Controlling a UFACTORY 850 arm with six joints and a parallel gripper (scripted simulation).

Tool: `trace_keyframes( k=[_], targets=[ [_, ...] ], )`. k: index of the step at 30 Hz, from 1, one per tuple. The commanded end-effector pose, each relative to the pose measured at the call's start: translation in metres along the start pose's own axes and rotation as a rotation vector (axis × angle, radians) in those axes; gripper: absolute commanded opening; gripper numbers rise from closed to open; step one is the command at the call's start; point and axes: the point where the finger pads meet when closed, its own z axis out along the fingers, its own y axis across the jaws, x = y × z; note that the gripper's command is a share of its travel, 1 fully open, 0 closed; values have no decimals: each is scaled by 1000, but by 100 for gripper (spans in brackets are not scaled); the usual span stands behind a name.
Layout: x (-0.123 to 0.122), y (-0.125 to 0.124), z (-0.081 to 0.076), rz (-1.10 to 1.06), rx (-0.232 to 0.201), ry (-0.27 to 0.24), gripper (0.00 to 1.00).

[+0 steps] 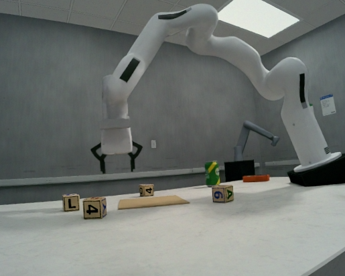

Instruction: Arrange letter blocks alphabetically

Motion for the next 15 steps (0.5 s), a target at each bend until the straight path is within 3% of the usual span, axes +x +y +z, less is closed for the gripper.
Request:
trace_keyframes(
  k=[1,15],
  targets=[
    [12,7,-1,-89,3,9,100],
    [70,26,-3,-475,2,7,100]
  ],
)
